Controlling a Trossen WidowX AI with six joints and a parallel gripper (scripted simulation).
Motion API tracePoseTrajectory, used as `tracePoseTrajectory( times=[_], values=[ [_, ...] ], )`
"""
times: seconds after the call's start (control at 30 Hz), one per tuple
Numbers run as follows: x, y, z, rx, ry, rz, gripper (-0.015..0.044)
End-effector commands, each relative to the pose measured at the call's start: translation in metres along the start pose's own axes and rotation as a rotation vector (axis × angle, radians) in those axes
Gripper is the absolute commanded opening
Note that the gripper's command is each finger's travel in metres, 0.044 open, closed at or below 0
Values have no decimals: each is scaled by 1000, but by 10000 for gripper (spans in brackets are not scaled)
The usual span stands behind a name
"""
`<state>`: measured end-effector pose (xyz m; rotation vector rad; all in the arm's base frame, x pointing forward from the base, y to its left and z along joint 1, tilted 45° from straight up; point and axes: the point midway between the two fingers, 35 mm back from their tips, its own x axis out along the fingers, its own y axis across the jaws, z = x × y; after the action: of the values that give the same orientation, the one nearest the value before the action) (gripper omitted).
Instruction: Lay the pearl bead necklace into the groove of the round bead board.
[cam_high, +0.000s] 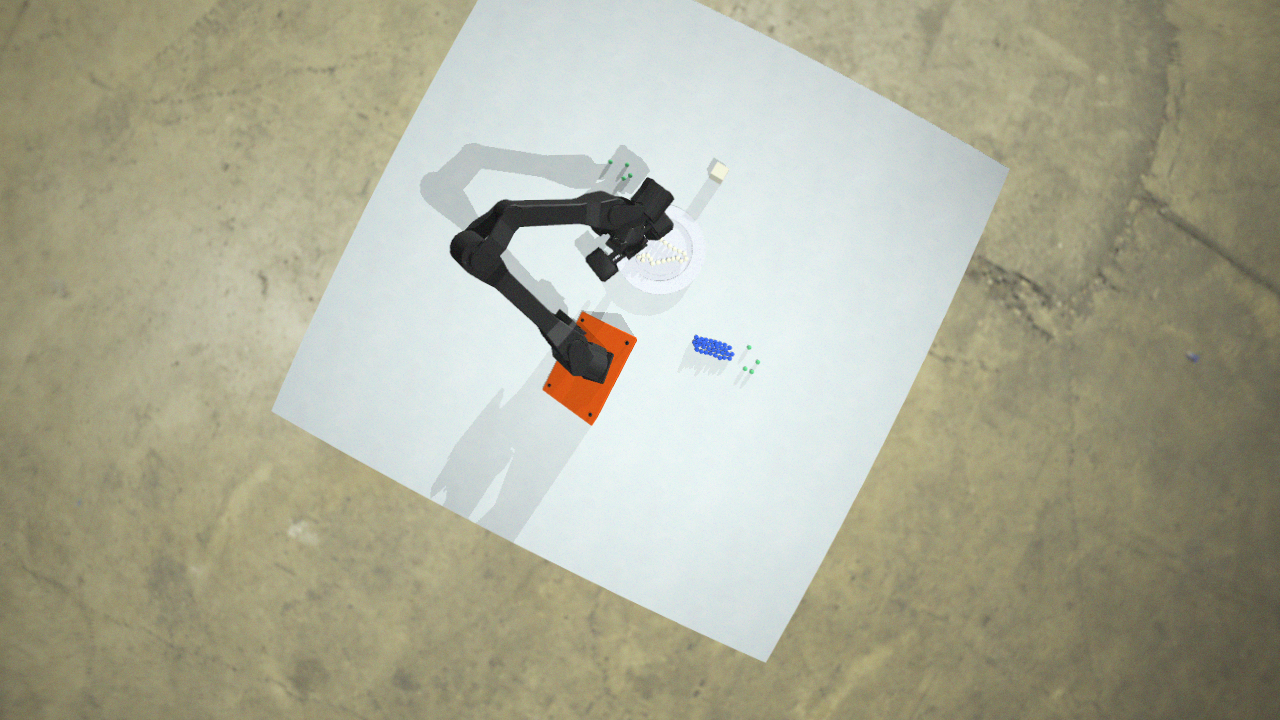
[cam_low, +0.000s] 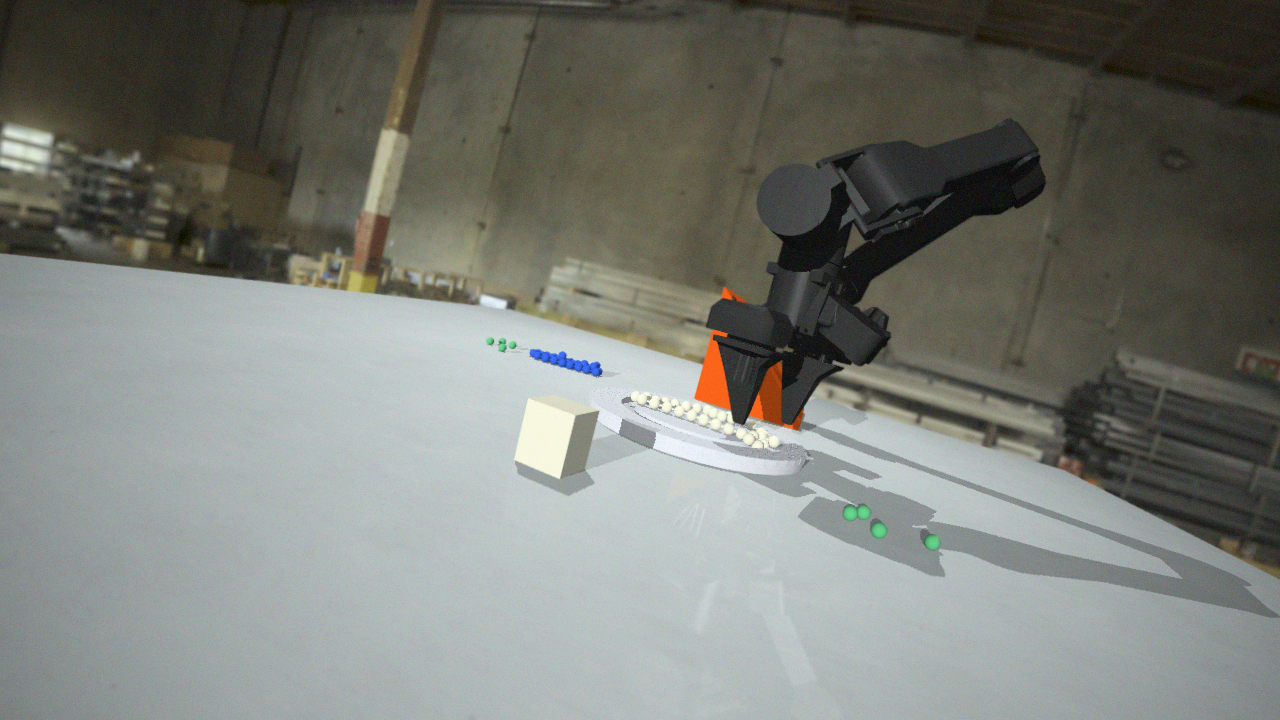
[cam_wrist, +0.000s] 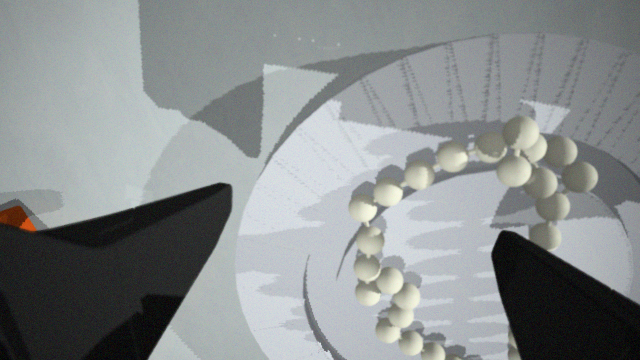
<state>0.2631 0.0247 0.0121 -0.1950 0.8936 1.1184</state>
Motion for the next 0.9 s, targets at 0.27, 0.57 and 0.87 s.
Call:
tracePoseTrajectory(
  times=[0.27,0.57,0.87],
  values=[
    [-31,-5,-10,-251,-1,-2,256],
    [-29,-5,-11,-260,-1,-2,120],
    [-23,-6,-10,-260,-3,-8,120]
  ],
)
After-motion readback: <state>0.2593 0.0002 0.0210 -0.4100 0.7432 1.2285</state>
